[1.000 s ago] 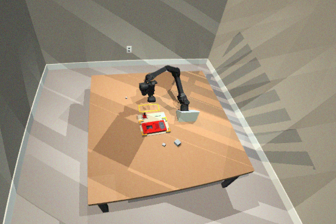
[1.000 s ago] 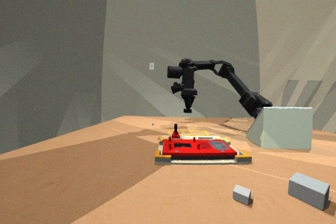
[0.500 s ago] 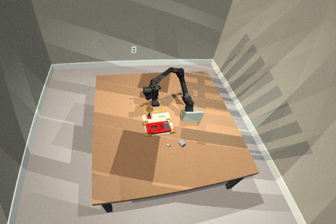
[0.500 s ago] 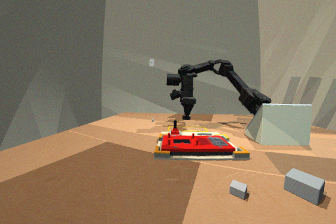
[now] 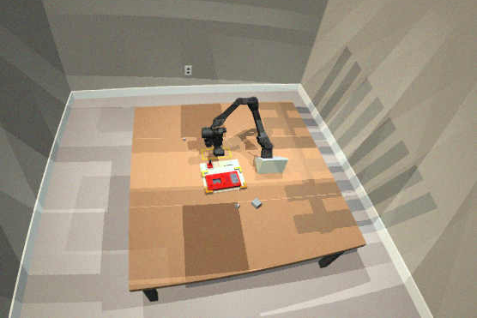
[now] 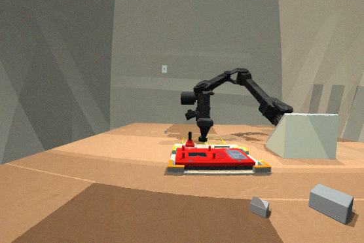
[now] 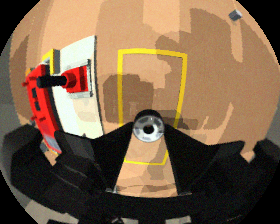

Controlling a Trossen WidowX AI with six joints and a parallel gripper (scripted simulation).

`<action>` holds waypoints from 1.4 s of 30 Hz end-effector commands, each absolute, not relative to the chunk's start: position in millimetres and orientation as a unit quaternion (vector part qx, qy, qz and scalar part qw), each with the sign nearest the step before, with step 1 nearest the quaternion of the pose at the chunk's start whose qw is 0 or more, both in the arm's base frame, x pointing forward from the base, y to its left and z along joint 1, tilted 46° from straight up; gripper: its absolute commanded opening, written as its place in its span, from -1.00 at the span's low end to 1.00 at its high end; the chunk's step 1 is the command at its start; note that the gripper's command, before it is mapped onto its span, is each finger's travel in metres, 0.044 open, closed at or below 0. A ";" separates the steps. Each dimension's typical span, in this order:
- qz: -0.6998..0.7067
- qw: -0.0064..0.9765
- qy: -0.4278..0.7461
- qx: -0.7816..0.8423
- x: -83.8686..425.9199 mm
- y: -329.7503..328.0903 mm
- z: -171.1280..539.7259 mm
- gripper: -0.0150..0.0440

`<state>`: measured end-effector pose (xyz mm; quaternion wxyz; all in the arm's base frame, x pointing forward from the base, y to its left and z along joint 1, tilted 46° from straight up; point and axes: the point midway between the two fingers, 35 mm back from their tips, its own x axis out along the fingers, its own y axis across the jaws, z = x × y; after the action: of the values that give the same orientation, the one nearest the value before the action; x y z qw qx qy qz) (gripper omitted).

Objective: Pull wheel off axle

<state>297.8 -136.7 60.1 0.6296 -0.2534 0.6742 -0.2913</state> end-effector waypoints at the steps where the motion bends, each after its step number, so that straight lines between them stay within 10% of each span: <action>1: -0.292 0.630 0.674 -0.252 297.7 -136.9 60.5 -0.05; 7: -0.292 0.630 0.674 -0.252 298.2 -135.2 62.0 0.49; 16: -0.291 0.629 0.674 -0.256 302.7 -93.9 101.6 0.53; 22: -0.285 0.629 0.677 -0.255 247.1 -41.0 104.8 1.00; 42: -0.289 0.627 0.677 -0.256 226.3 -28.1 109.2 1.00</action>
<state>227.8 -28.4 109.8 0.6286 -0.2578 0.6745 -0.2889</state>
